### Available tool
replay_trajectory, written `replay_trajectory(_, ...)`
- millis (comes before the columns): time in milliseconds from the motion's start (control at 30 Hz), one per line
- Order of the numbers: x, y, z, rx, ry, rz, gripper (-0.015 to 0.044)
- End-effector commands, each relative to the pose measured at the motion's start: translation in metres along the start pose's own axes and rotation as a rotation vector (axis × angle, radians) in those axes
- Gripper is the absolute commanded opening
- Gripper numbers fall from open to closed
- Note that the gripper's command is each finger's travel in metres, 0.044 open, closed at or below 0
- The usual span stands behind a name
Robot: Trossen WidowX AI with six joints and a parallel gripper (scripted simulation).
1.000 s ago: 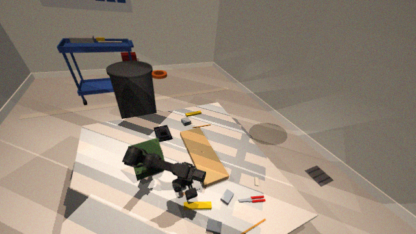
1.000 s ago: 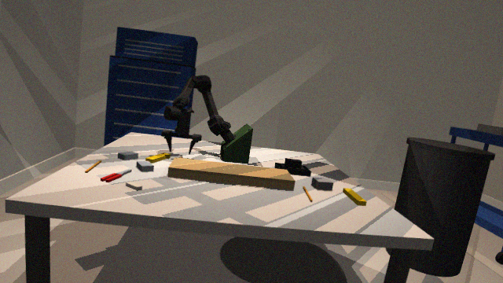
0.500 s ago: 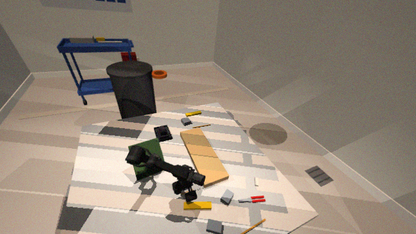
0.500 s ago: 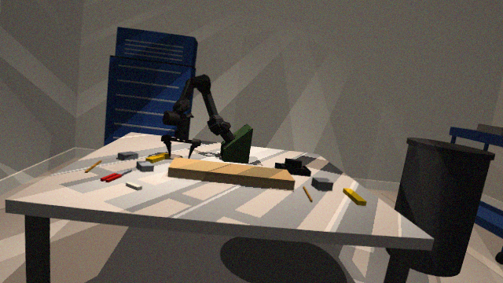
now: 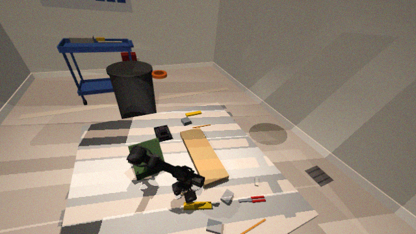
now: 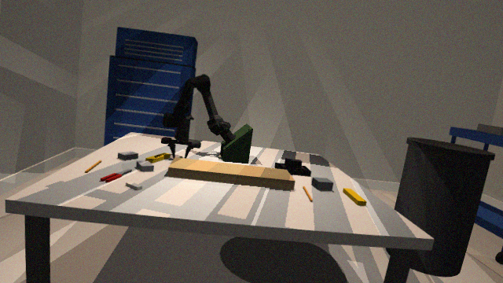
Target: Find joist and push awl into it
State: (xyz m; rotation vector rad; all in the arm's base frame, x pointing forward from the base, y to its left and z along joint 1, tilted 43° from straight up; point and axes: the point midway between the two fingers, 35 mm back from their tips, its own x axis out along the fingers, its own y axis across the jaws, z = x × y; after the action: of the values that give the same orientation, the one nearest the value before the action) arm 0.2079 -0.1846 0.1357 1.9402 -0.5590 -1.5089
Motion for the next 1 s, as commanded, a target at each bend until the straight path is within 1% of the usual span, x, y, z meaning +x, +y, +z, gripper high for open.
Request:
replay_trajectory(0, 0.000, -0.001, 0.000, -0.004, 0.003, -0.003, 0.0151)
replay_trajectory(100, 0.000, -0.001, 0.000, -0.004, 0.003, -0.003, 0.0072)
replay_trajectory(300, 0.000, -0.001, 0.000, -0.004, 0.003, -0.003, 0.0032)
replay_trajectory(333, 0.000, -0.001, -0.001, -0.004, 0.003, -0.004, 0.0006)
replay_trajectory(367, -0.002, -0.001, -0.001, -0.003, 0.003, -0.005, 0.0000)
replay_trajectory(500, -0.015, -0.002, -0.006, 0.000, 0.001, -0.013, 0.0000)
replay_trajectory(967, -0.084, -0.004, -0.015, 0.002, -0.003, -0.025, 0.0000)
